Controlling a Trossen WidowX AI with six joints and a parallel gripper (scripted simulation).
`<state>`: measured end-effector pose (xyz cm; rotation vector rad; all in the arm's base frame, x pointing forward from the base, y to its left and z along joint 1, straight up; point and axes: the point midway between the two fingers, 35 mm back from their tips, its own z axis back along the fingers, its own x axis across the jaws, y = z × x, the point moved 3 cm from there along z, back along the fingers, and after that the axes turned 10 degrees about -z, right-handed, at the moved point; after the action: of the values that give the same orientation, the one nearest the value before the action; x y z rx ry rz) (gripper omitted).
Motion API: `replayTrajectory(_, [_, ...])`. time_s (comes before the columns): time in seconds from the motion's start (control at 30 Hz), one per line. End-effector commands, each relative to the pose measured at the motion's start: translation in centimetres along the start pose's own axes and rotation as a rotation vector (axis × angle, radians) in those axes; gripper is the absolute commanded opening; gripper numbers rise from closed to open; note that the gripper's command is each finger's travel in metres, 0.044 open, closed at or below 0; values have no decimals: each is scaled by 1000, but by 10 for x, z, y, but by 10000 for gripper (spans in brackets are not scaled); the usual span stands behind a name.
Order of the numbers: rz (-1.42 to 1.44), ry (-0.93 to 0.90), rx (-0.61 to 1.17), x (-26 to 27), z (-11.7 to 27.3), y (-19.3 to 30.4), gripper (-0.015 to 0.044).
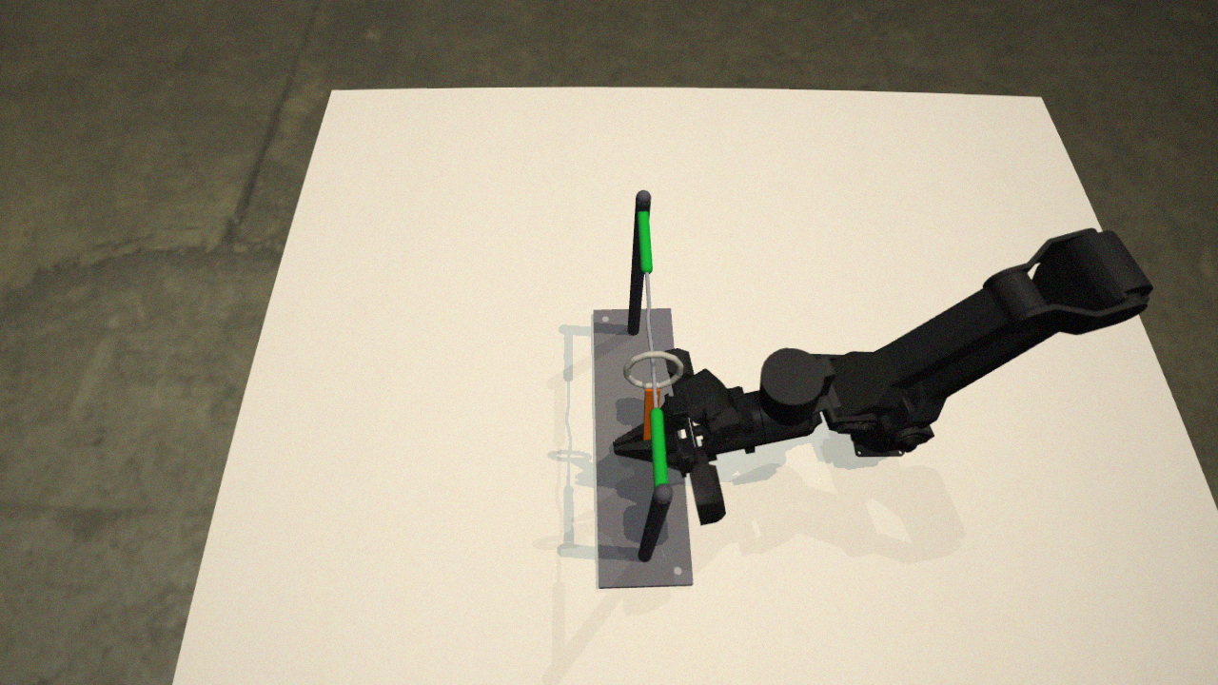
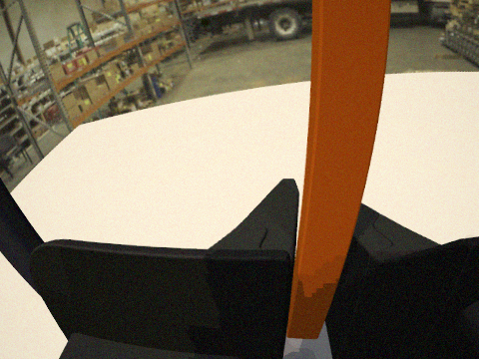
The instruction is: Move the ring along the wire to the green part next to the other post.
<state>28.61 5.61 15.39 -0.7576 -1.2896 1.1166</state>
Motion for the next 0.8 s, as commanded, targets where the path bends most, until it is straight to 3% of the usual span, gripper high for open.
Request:
replayTrajectory(0.0, [32,7,-4,1,-1,-2,-150])
replayTrajectory(0.77, [172,25,7,8,-2,1,-150])
